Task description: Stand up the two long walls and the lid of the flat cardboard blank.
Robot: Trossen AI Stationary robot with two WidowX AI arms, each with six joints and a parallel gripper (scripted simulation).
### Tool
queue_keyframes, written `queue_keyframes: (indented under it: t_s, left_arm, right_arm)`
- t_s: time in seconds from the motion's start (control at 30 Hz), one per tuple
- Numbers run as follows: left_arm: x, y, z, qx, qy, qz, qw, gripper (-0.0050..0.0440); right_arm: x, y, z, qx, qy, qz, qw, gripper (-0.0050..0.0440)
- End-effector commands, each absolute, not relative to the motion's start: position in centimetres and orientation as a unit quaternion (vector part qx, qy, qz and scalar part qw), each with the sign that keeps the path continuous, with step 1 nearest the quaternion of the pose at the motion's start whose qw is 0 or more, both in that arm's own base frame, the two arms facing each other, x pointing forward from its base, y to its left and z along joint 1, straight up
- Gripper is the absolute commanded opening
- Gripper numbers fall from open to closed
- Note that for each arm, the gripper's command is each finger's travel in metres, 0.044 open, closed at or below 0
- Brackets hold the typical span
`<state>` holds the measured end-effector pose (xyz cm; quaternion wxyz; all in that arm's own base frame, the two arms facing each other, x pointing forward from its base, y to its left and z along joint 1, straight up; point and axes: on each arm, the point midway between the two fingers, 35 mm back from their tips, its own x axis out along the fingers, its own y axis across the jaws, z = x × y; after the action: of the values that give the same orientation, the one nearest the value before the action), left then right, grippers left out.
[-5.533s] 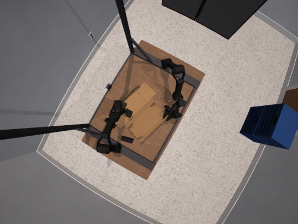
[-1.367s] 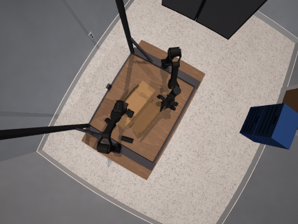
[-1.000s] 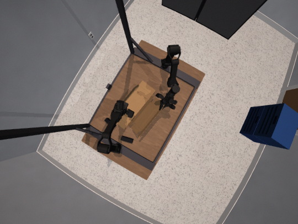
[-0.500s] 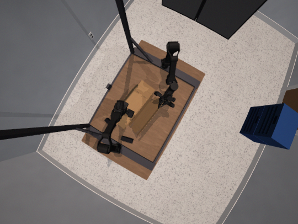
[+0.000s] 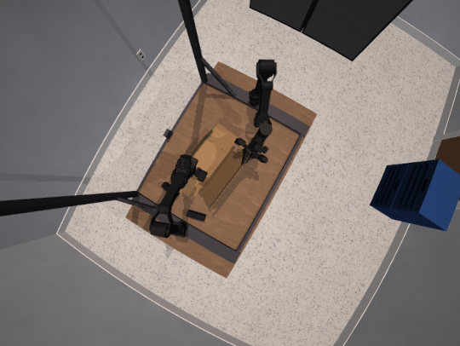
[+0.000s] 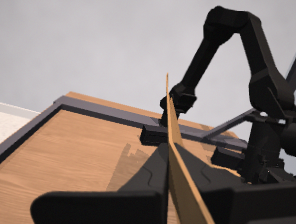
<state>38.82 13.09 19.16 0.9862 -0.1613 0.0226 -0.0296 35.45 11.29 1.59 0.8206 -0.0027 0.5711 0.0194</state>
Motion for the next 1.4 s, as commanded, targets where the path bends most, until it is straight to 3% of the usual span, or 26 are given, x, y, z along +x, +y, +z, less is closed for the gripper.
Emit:
queue_keyframes:
  t_s: [0.0, 1.37]
  left_arm:
    - [38.7, 12.7, 21.0, -0.142, 0.002, -0.025, 0.99, 0.0]
    - [37.4, 6.9, 22.7, -0.026, -0.01, -0.006, 1.0, 0.0]
  right_arm:
    - [33.4, 11.1, -1.6, -0.011, 0.615, 0.018, 0.788, 0.0196]
    - [33.5, 9.9, -1.8, -0.014, 0.619, 0.0, 0.786, 0.0196]
